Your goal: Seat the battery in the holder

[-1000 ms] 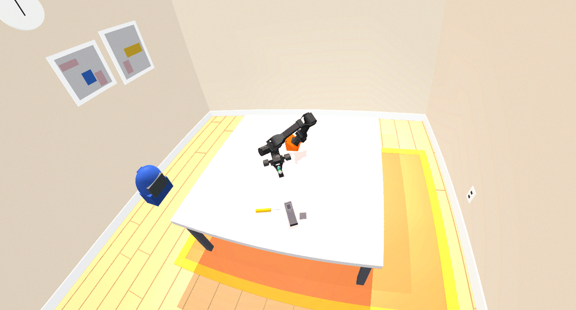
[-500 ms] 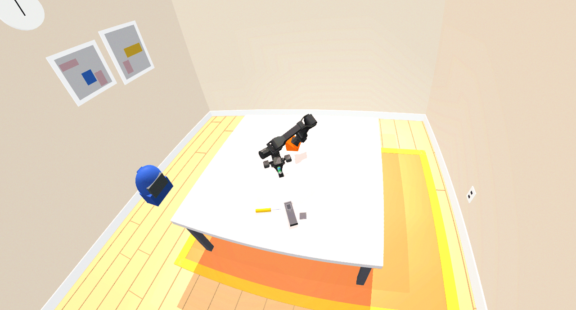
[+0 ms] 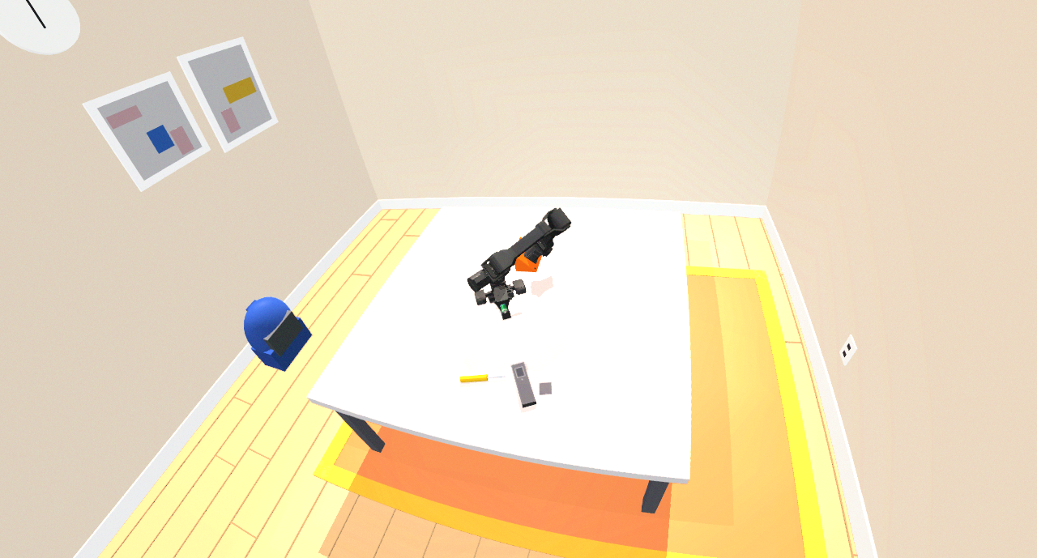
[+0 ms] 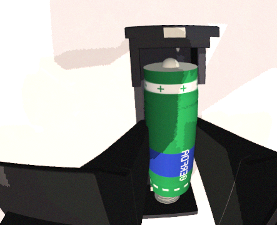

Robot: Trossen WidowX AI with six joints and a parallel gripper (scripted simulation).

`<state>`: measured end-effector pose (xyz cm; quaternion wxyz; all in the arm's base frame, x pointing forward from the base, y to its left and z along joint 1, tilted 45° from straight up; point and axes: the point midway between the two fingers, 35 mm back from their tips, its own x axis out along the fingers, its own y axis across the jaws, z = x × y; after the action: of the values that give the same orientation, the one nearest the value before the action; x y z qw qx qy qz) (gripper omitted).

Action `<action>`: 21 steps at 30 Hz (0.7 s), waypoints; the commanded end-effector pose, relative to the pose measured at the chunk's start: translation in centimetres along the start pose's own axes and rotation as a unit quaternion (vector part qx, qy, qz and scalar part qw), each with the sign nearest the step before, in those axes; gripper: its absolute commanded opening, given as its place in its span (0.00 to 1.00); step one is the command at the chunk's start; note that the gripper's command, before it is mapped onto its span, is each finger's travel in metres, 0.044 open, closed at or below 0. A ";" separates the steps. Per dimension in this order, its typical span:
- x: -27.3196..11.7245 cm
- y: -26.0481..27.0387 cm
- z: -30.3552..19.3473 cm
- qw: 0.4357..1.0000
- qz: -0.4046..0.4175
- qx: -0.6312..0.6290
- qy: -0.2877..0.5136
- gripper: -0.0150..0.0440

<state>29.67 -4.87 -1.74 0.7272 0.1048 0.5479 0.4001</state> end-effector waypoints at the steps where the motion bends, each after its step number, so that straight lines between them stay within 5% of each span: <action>1: 0.1 0.1 -0.4 1.000 0.001 0.006 0.013 0.39; 21: 0.0 0.0 1.3 1.000 -0.001 0.004 0.019 0.39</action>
<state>30.23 -4.67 -1.51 0.7144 0.1010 0.5674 0.3968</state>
